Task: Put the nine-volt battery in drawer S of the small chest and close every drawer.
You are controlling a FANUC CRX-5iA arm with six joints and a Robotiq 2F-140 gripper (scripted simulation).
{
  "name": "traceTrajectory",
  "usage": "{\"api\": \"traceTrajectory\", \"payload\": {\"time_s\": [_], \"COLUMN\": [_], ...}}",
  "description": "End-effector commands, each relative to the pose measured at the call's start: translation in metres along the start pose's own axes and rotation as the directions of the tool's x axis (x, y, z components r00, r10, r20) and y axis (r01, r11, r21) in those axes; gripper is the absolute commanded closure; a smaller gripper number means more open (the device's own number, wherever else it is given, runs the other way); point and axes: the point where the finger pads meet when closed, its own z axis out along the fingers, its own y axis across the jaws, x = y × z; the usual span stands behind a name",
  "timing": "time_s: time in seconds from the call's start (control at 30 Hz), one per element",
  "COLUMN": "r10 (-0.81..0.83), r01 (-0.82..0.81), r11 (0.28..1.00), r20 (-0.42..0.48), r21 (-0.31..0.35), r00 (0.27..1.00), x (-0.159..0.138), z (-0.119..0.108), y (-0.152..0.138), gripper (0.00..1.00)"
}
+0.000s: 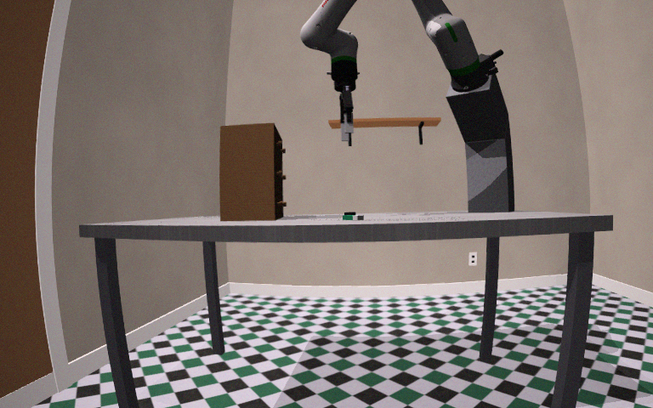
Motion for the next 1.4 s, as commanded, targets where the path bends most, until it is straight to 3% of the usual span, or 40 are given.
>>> {"api": "traceTrajectory", "payload": {"time_s": [0.0,0.33,0.7,1.2,1.37], "r10": [0.000,0.000,0.000,0.000,0.000], "r01": [0.000,0.000,0.000,0.000,0.000], "r11": [1.000,1.000,1.000,1.000,1.000], "r20": [0.001,0.014,0.125,0.440,0.505], "r21": [0.000,0.000,0.000,-0.001,-0.001], "r00": [1.000,1.000,0.992,0.898,0.863], "x": [0.001,0.000,-0.009,-0.036,-0.043], "z": [-0.001,0.001,0.010,0.037,0.043], "y": [-0.001,-0.001,-0.001,-0.001,-0.001], "gripper": [0.00,0.00,0.00,0.00,0.00]}}
